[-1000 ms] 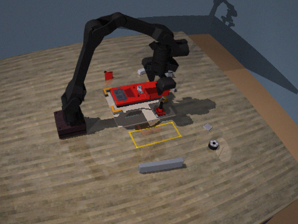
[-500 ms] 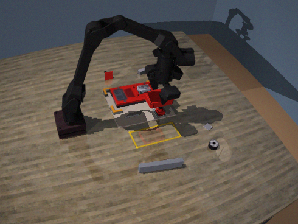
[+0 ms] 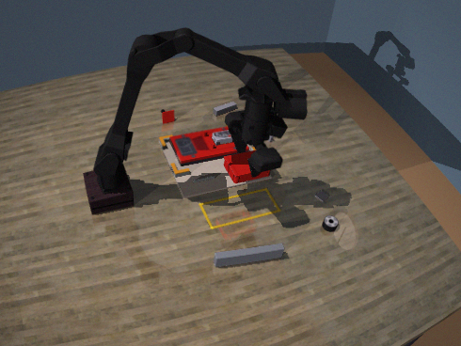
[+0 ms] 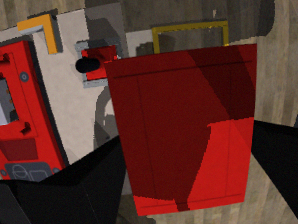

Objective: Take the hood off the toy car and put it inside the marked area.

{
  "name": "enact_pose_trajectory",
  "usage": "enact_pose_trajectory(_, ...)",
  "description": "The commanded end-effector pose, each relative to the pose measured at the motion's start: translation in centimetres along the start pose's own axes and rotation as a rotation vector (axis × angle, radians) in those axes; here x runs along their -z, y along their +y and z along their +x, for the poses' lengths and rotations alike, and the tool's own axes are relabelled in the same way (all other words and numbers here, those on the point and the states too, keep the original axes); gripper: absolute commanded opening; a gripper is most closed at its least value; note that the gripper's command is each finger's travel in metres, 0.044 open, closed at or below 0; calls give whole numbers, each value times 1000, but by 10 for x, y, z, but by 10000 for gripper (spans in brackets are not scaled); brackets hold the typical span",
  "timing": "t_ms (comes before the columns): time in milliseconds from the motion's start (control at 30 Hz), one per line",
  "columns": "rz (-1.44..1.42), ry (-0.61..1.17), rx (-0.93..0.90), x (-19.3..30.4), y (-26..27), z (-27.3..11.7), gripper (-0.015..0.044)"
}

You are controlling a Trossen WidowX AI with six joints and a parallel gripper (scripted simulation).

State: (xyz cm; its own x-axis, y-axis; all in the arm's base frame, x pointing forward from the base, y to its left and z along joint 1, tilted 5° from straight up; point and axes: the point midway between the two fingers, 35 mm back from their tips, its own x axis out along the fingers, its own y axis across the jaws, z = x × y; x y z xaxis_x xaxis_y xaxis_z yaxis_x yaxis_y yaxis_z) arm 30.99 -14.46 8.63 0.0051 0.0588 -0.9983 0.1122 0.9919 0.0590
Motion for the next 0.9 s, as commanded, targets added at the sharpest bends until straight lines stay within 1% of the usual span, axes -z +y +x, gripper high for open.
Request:
enact_pose_trajectory(0, 1, 0, 7, 6, -13, -1, 0)
enact_pose_trajectory(233, 4, 2, 7, 18, -33, -1, 0)
enact_pose_trajectory(867, 4, 2, 7, 17, -34, 8, 0)
